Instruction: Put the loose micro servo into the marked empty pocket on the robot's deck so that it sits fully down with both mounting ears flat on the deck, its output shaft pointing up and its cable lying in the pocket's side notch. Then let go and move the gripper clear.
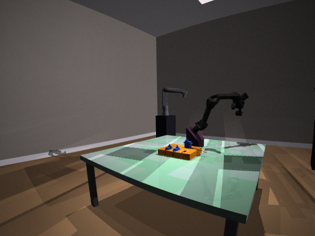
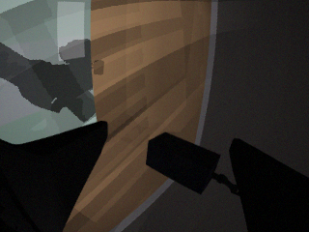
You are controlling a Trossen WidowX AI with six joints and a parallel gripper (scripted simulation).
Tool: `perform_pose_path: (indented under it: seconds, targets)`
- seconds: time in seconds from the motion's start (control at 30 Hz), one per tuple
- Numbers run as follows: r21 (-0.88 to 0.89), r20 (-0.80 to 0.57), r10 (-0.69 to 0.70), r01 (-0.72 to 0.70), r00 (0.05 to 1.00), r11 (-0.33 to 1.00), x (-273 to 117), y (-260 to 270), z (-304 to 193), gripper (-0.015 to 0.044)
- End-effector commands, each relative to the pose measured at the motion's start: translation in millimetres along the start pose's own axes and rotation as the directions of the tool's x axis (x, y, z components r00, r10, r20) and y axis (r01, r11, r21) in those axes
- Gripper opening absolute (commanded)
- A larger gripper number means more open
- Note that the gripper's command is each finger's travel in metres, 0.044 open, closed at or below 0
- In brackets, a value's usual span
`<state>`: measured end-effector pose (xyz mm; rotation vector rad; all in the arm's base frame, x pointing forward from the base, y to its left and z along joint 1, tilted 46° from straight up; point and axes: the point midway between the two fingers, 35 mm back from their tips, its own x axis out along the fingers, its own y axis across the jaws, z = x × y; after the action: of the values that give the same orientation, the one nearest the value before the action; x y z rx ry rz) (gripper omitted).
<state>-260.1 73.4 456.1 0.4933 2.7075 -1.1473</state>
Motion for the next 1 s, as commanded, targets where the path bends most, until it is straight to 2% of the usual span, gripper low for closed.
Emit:
perform_pose_path:
  seconds: [0.0,0.23,0.53,0.97]
  targets:
    - [0.003,-0.003,0.002,-0.002,1.0,1.0,0.0,0.7,-0.7,0.0426]
    - [0.04,-0.019,0.077,-0.077,0.997,0.996,8.5,23.4,-7.1,0.044]
    - [0.165,-0.044,0.26,-0.249,0.965,0.954,20.5,87.4,-23.5,0.044]
    - [0.41,-0.038,0.492,-0.435,0.87,0.801,14.8,188.9,-42.6,0.044]
